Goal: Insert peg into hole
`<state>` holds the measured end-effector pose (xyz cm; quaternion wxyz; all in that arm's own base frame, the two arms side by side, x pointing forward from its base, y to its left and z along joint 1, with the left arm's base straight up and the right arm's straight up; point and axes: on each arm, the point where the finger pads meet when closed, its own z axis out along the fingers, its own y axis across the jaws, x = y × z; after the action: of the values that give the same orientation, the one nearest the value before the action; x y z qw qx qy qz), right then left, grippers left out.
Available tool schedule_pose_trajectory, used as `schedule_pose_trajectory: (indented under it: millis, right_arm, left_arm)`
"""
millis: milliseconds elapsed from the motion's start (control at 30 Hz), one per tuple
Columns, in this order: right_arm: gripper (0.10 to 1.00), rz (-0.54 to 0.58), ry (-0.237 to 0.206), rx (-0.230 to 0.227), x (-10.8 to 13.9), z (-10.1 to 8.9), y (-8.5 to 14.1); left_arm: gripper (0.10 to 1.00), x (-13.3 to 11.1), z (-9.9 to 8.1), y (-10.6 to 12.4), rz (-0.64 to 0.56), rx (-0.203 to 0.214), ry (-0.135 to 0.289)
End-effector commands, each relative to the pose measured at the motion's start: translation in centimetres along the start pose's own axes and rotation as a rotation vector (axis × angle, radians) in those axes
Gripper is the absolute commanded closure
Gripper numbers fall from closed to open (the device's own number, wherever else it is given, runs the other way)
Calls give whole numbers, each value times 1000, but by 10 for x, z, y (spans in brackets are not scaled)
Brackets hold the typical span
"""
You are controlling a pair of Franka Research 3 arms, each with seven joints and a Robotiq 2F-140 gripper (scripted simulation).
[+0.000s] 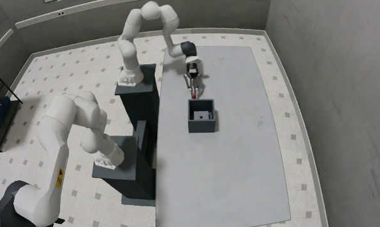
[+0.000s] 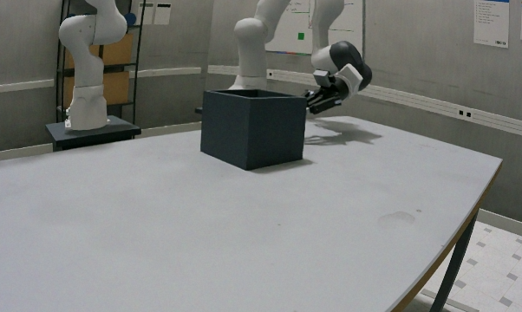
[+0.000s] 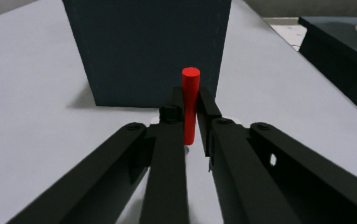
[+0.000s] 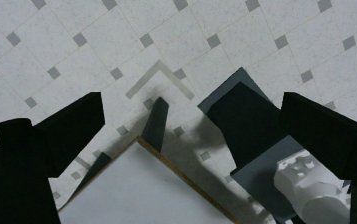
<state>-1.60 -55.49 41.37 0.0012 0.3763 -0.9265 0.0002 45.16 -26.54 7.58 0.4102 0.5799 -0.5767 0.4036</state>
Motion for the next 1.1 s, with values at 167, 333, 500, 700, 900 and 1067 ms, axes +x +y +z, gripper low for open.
schedule_pose_trajectory:
  millis: [167, 333, 500, 700, 900, 1067]
  right_arm:
    - [98, 0, 0, 0, 0, 0, 0]
    - [98, 0, 0, 0, 0, 0, 0]
    - [98, 0, 0, 0, 0, 0, 0]
    - [98, 0, 0, 0, 0, 0, 0]
    - [98, 0, 0, 0, 0, 0, 0]
    - [98, 0, 0, 0, 0, 0, 0]
  left_arm:
    - [999, -1, 0, 0, 11, -1, -5]
    - [999, -1, 0, 0, 11, -1, -5]
    - [999, -2, 0, 0, 11, -1, -5]
    - [999, -2, 0, 0, 11, -1, -5]
    - [999, -4, 1, 0, 11, -1, -5]
    - [999, -7, 2, 0, 11, -1, -5]
